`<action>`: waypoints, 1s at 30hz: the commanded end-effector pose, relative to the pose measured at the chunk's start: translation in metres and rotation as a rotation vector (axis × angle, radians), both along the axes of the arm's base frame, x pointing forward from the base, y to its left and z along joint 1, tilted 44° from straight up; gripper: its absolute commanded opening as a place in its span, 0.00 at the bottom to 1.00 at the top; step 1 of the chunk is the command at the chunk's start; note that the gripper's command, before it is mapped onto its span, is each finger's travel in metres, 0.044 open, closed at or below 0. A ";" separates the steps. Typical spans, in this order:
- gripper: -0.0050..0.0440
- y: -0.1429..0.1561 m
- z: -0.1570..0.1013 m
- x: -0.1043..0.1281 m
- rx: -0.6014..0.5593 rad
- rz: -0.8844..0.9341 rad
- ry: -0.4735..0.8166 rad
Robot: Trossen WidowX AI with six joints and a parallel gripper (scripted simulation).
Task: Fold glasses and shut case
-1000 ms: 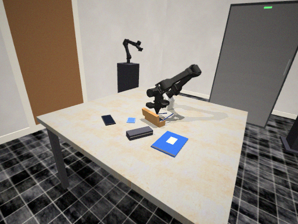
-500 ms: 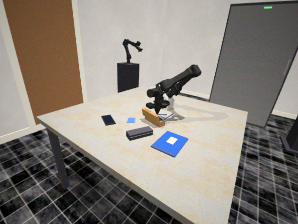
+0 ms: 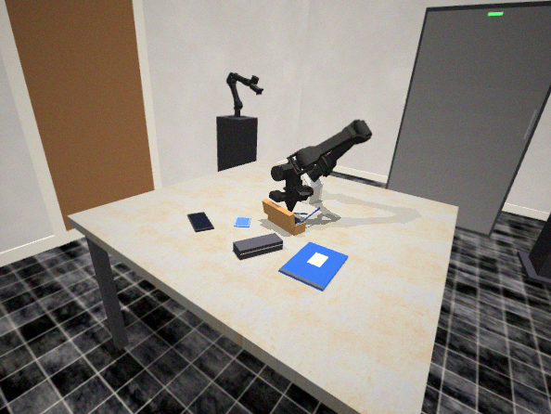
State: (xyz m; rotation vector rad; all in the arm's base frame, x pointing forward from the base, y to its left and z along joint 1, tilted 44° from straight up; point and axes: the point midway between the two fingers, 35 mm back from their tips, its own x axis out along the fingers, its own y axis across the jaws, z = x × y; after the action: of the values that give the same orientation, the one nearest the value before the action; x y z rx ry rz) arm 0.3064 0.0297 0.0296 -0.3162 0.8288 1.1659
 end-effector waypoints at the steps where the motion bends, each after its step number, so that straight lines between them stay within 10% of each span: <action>1: 0.10 0.000 0.001 0.006 0.003 0.000 0.000; 21: 0.10 0.000 0.003 0.017 0.003 0.000 0.000; 30: 0.10 0.003 0.009 -0.018 0.003 0.000 0.000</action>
State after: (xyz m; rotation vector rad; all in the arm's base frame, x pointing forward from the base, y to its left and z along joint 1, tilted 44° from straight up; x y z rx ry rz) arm 0.3042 0.0312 0.0402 -0.3185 0.8225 1.1623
